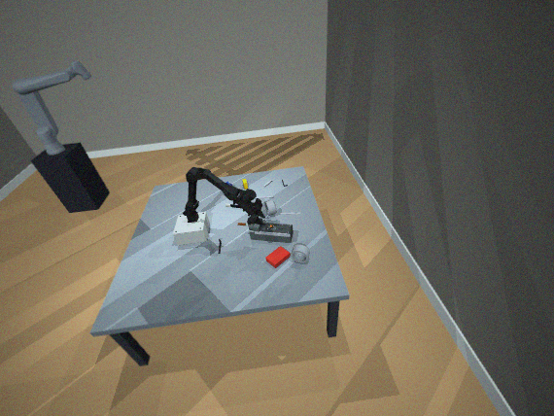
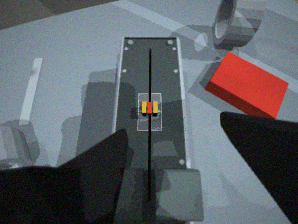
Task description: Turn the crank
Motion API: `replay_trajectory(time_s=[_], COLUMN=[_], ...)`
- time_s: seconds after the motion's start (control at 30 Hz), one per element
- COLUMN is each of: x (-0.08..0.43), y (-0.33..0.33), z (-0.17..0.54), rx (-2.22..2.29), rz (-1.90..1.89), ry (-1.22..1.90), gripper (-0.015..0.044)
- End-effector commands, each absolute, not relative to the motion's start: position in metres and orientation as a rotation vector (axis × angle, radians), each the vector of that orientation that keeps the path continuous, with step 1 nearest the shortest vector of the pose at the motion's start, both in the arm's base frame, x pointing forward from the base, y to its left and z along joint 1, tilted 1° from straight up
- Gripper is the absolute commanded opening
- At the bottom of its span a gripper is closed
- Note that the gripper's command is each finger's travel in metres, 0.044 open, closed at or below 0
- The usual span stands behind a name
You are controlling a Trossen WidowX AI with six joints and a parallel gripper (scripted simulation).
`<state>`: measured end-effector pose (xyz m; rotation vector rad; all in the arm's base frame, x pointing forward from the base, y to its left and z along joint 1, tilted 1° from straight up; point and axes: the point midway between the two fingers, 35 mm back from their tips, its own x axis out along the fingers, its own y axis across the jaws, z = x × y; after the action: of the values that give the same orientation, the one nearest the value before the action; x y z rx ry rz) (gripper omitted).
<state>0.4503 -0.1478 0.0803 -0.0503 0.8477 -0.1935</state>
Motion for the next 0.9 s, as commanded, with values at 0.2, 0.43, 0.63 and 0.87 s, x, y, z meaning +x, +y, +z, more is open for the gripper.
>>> replay_trajectory(time_s=[0.2, 0.43, 0.63, 0.87], x=[0.4504, 0.4504, 0.4504, 0.4504], y=[-0.1477, -0.1477, -0.1477, -0.1476], z=[0.0803, 0.0803, 0.0803, 0.0803], rx=[-0.050, -0.050, -0.050, -0.050], rz=[-0.193, -0.193, -0.193, -0.193], ry=[0.848, 0.848, 0.848, 0.848], gripper=[0.0099, 0.0000, 0.0000, 0.0000])
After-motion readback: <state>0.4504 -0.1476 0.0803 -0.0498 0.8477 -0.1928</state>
